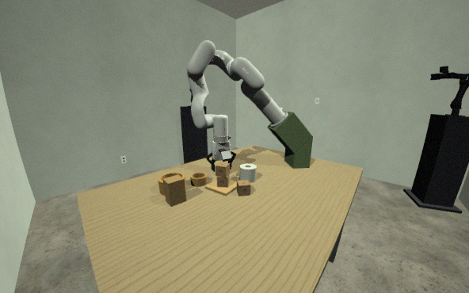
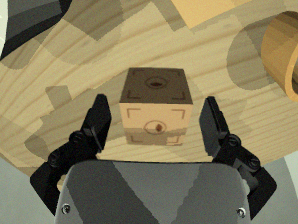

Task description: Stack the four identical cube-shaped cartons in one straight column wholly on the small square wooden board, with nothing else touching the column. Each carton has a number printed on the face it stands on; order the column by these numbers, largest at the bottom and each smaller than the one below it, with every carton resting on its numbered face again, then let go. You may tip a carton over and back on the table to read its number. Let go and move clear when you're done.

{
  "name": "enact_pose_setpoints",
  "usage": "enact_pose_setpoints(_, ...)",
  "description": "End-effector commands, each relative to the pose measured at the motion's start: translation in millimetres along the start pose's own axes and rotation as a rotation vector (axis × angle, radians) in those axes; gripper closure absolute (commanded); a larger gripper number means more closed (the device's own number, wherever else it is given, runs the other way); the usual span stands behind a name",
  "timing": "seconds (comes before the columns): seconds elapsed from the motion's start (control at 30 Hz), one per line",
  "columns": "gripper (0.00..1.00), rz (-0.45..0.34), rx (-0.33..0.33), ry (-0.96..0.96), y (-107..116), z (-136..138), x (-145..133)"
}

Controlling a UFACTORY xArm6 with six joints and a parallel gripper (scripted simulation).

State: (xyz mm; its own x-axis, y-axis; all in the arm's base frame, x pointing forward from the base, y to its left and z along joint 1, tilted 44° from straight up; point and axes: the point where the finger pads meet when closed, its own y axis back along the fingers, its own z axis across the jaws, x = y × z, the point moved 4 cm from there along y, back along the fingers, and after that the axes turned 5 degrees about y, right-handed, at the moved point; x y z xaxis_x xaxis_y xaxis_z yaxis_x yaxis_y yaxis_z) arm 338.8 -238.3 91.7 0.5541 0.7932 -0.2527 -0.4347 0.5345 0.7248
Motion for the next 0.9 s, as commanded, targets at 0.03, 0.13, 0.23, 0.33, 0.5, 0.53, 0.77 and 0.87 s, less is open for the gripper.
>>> enact_pose_setpoints(0.03,0.00,0.000,-0.001,0.000,0.2,0.5,0.1)
enact_pose_setpoints(0.13,0.00,0.000,-0.001,0.000,0.2,0.5,0.1)
enact_pose_setpoints(0.23,0.00,0.000,-0.001,0.000,0.2,0.5,0.1)
enact_pose_setpoints(0.33,0.00,0.000,-0.001,0.000,0.2,0.5,0.1)
enact_pose_setpoints(0.5,1.00,0.000,-0.001,0.000,0.2,0.5,0.1)
enact_pose_setpoints(0.53,1.00,0.000,-0.001,0.000,0.2,0.5,0.1)
enact_pose_setpoints(0.77,1.00,0.000,-0.001,0.000,0.2,0.5,0.1)
enact_pose_setpoints(0.87,1.00,0.000,-0.001,0.000,0.2,0.5,0.1)
